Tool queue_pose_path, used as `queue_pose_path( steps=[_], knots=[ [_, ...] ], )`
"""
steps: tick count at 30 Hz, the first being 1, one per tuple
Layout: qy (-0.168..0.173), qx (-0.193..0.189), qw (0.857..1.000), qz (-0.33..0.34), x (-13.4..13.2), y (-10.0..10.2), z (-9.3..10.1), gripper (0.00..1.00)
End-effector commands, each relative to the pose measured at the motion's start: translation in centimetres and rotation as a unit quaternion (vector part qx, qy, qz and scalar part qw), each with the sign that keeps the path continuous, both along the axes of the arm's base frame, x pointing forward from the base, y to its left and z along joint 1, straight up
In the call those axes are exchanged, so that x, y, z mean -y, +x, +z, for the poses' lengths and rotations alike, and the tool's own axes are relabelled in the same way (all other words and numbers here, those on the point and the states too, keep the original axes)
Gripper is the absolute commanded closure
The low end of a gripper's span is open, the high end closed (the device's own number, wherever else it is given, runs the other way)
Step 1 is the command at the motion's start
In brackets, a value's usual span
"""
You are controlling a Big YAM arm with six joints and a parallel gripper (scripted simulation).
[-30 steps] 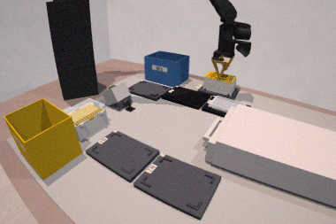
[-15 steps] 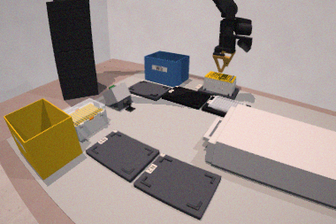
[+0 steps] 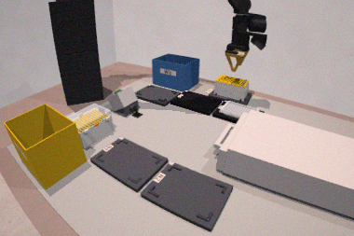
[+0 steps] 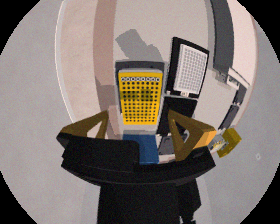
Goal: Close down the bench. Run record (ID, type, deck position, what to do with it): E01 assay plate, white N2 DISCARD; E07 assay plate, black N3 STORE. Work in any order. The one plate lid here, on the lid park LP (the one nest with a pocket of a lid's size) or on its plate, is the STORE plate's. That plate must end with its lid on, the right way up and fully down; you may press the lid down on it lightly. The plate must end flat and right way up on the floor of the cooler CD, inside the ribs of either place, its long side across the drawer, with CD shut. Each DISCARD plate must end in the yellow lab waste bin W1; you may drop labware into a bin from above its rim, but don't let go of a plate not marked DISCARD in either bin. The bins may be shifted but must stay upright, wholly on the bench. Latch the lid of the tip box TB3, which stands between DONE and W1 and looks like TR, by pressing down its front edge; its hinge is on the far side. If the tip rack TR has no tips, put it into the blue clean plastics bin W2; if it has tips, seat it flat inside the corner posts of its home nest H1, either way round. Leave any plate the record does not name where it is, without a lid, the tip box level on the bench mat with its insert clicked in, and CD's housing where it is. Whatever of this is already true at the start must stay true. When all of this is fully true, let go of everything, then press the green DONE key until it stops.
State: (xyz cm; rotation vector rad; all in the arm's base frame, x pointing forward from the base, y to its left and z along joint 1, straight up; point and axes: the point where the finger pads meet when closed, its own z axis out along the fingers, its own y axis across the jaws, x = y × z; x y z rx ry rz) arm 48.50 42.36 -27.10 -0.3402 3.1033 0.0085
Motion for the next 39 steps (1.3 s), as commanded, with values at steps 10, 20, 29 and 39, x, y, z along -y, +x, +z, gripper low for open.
queue_pose_path(
  steps=[10,20,29,39],
  knots=[
    [0.002,0.004,1.000,-0.008,-0.1,0.3,3.1,0.00],
    [0.006,0.009,1.000,-0.008,-0.4,0.6,5.0,0.00],
    [0.000,0.001,1.000,-0.008,0.1,0.0,4.9,0.00],
    [0.002,0.004,1.000,-0.008,-0.1,0.2,5.3,0.00]
  ],
)
